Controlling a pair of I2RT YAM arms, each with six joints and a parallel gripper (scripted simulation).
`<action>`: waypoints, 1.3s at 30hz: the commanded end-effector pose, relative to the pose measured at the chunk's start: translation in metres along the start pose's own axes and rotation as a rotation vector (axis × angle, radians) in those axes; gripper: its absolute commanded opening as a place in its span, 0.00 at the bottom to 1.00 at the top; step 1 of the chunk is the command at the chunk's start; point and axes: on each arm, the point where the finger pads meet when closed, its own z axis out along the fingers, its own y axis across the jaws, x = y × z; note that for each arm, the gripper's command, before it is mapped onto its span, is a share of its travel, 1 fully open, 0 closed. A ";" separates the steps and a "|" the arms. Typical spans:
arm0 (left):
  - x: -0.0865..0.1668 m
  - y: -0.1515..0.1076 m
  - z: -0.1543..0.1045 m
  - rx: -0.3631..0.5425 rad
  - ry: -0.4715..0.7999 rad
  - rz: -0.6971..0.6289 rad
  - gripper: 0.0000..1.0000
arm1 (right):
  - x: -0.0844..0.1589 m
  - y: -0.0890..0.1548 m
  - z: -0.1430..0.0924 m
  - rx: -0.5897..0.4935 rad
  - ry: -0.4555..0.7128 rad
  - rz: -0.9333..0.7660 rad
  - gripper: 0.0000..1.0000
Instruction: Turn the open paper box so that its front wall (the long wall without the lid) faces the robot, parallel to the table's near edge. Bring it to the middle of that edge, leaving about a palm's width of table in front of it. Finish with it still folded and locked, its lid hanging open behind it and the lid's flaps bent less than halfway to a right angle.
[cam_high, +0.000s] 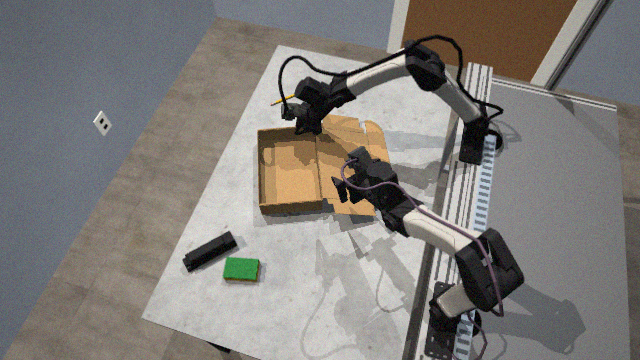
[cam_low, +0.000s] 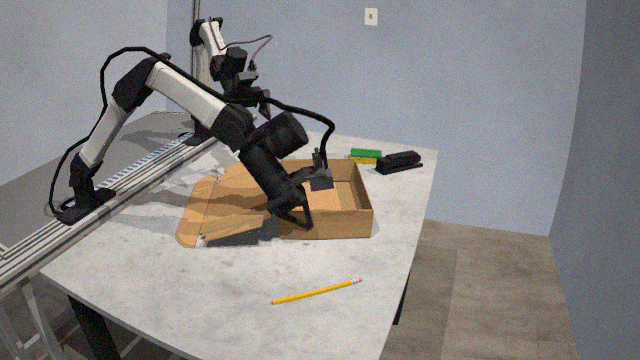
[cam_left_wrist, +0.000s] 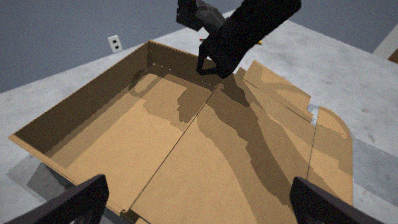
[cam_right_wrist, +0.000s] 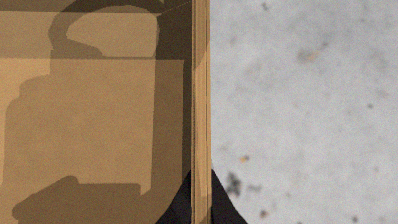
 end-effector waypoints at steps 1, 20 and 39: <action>-0.032 0.002 0.002 0.005 -0.086 0.012 1.00 | -0.005 -0.003 0.001 -0.030 0.001 -0.027 0.00; -0.034 0.005 0.002 -0.011 -0.094 0.003 1.00 | -0.011 -0.003 0.007 -0.115 0.002 -0.148 0.00; -0.034 0.007 0.002 -0.021 -0.098 -0.007 1.00 | -0.016 -0.002 0.012 -0.197 0.002 -0.265 0.00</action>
